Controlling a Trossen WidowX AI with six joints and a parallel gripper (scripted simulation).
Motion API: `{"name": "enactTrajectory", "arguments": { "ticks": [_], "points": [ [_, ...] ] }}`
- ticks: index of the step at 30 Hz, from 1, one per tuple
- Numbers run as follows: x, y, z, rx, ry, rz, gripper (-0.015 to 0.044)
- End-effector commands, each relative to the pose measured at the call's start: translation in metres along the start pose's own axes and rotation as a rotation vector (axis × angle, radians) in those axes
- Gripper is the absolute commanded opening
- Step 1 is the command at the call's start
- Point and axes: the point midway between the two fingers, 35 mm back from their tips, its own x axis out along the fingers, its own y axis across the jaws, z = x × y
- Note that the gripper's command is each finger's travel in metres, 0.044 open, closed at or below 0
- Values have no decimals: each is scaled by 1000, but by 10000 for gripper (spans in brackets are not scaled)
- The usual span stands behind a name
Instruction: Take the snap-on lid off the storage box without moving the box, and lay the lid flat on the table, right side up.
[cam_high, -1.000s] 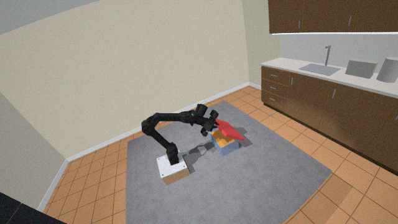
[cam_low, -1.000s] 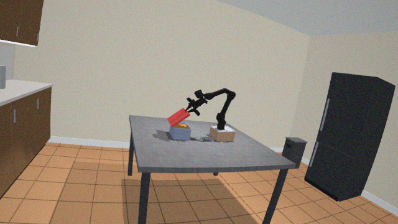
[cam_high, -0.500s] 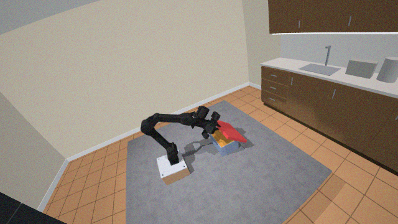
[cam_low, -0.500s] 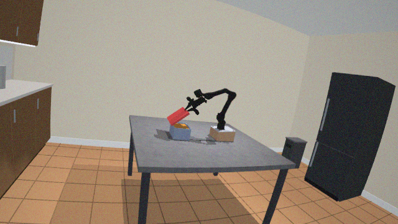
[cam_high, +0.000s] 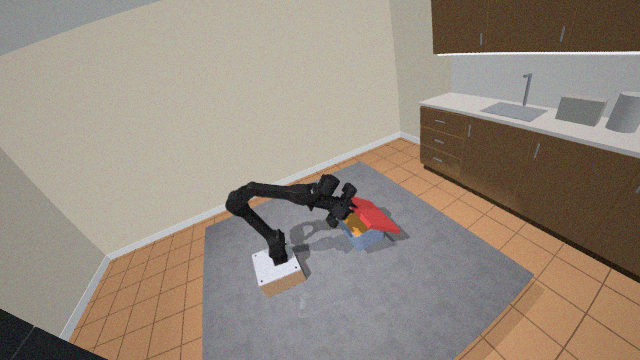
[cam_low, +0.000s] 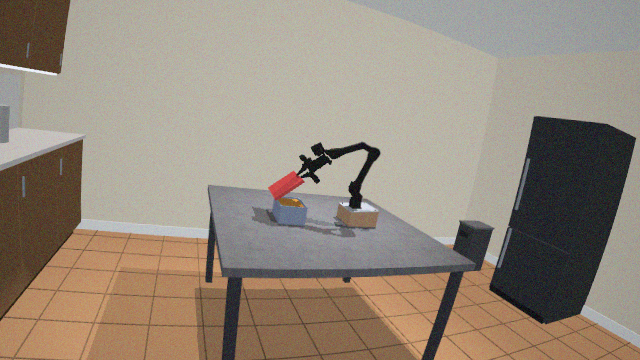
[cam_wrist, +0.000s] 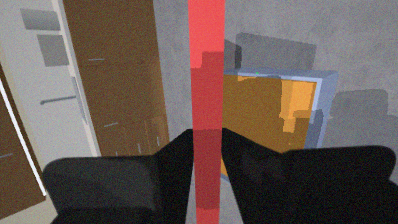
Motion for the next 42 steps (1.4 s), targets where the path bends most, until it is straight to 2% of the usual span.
{"name": "enactTrajectory", "arguments": {
  "ticks": [1, 42],
  "points": [
    [-2, 1, 9, -5, 2, 6, 0],
    [-10, -5, 91, -12, -3, 4, 0]
  ]
}}
